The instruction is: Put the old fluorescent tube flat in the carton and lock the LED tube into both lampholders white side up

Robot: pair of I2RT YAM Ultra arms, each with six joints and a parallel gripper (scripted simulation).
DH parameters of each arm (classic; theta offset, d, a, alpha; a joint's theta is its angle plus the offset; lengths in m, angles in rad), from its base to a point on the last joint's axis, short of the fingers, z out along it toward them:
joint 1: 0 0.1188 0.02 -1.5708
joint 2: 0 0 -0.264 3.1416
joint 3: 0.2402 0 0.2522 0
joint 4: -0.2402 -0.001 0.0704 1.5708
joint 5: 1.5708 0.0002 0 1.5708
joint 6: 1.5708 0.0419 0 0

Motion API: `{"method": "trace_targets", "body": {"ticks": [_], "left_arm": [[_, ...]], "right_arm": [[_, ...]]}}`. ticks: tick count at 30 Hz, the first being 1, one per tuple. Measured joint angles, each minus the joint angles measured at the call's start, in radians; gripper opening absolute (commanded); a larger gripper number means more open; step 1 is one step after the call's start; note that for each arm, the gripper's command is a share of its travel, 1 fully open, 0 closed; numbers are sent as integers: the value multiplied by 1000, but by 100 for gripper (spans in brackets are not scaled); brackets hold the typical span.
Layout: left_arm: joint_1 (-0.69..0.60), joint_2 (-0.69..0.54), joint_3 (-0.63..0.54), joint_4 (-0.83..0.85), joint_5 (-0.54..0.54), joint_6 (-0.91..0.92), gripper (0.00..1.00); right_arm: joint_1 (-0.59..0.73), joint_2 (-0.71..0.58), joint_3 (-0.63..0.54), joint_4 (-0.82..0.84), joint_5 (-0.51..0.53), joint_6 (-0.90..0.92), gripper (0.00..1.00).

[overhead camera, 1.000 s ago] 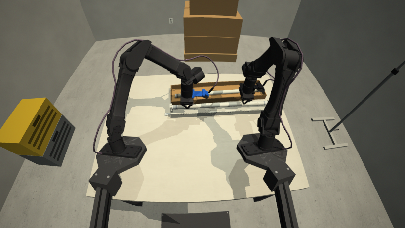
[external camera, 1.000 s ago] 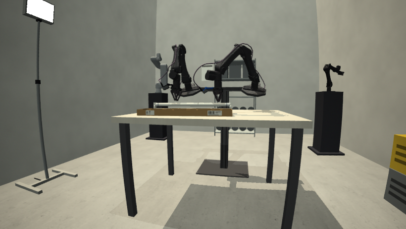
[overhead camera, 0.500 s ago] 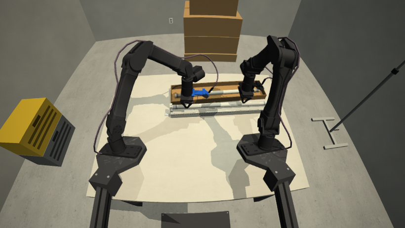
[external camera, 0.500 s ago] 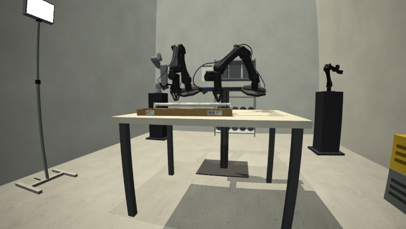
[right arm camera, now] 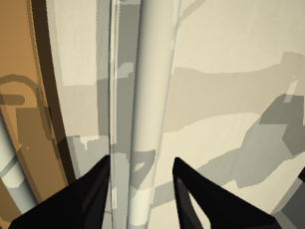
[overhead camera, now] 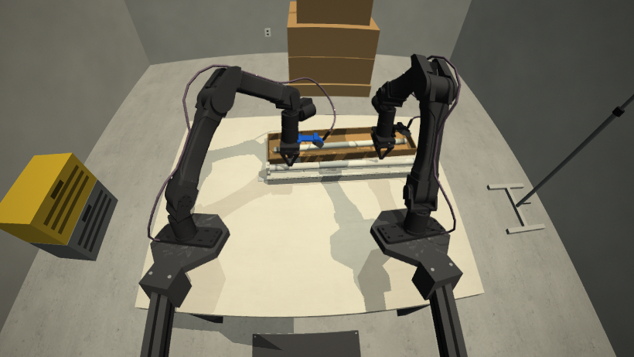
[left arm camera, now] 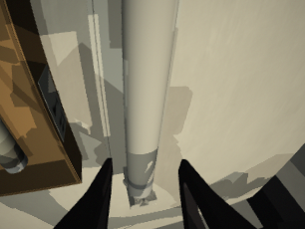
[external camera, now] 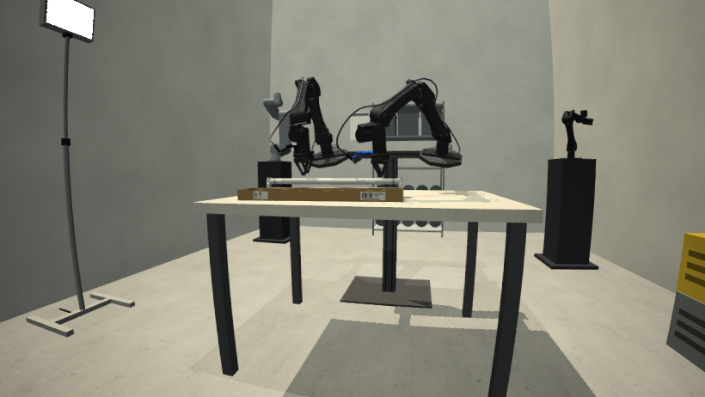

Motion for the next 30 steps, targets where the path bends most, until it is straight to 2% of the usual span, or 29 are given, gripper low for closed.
{"method": "trace_targets", "body": {"ticks": [8, 12, 23, 30], "left_arm": [[43, 54, 146, -154, 94, 9, 49], [53, 73, 201, -200, 120, 12, 49], [57, 71, 218, -214, 127, 13, 49], [61, 80, 167, -164, 127, 16, 49]], "right_arm": [[0, 97, 169, -177, -1, 12, 49], [1, 128, 217, -227, -1, 15, 49], [1, 127, 225, -247, -1, 16, 49], [-4, 149, 180, -196, -2, 13, 49]]}}
